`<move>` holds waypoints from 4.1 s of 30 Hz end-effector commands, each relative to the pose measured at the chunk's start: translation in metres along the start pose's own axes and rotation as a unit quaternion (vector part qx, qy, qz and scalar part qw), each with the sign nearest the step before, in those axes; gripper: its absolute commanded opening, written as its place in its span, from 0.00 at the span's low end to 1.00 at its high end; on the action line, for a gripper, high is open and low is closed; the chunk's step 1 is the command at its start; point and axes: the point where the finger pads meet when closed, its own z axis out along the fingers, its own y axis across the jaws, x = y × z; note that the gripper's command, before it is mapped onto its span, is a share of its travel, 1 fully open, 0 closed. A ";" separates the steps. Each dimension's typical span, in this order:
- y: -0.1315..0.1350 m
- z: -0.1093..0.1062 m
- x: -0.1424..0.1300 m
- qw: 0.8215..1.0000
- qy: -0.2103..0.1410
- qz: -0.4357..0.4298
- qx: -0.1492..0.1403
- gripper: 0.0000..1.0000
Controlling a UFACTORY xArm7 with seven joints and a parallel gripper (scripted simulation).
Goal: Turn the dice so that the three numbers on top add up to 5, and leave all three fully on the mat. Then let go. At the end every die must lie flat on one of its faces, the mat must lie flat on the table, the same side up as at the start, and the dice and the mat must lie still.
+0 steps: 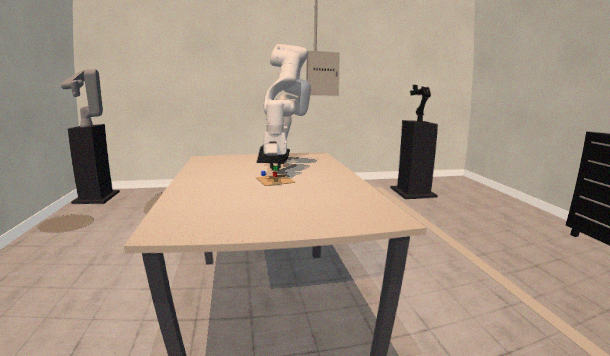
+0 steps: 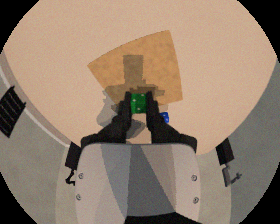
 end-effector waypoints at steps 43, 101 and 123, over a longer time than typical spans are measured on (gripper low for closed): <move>0.001 0.037 0.004 1.000 0.003 0.000 -0.001 0.15; 0.003 0.039 0.004 1.000 0.003 0.000 -0.001 0.15; 0.003 0.040 0.004 1.000 0.003 0.000 -0.001 0.15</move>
